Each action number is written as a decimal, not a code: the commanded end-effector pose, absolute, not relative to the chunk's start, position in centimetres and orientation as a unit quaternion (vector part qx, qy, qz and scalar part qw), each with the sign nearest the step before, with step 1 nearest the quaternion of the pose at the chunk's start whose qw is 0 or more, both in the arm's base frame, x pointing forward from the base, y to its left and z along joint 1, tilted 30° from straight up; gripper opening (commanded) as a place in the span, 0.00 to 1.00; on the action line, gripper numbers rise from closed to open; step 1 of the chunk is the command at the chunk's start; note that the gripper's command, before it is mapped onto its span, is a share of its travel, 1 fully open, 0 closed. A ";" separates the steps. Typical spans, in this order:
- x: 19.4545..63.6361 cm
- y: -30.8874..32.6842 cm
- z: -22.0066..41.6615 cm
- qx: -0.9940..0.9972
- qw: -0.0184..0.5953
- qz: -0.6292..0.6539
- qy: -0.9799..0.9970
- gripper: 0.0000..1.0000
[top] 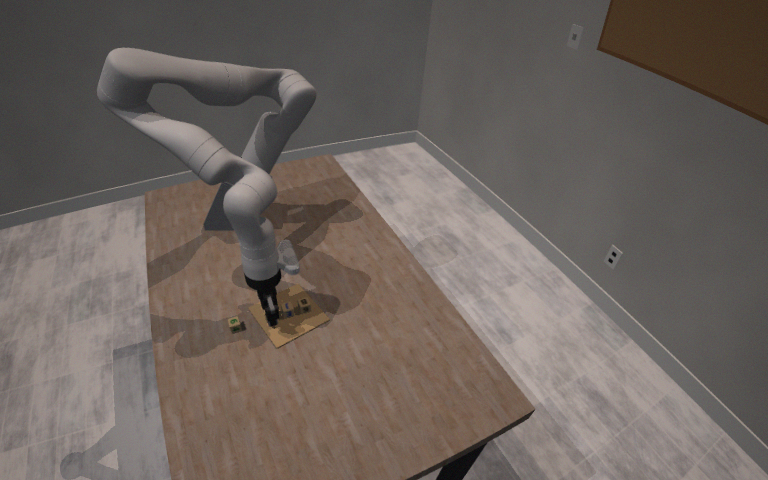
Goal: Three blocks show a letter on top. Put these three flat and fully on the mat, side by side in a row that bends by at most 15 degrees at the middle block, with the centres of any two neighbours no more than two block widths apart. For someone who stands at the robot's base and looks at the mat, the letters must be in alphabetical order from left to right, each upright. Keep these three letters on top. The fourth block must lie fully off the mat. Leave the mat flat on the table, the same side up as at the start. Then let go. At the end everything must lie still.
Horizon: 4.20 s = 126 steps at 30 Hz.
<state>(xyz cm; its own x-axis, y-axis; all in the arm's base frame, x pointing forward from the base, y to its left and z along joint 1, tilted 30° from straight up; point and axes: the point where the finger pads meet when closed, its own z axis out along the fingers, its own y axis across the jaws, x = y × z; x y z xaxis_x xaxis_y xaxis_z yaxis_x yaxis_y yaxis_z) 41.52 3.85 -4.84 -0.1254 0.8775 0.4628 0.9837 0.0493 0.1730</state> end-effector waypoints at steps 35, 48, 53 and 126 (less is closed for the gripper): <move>40.4 -0.3 2.7 -0.651 0.116 -0.227 -0.715 0.41; 40.4 -0.5 3.0 -0.651 0.116 -0.227 -0.715 1.00; 40.4 -0.5 3.0 -0.651 0.116 -0.227 -0.715 1.00; 39.3 -4.6 10.5 -0.651 0.116 -0.227 -0.715 1.00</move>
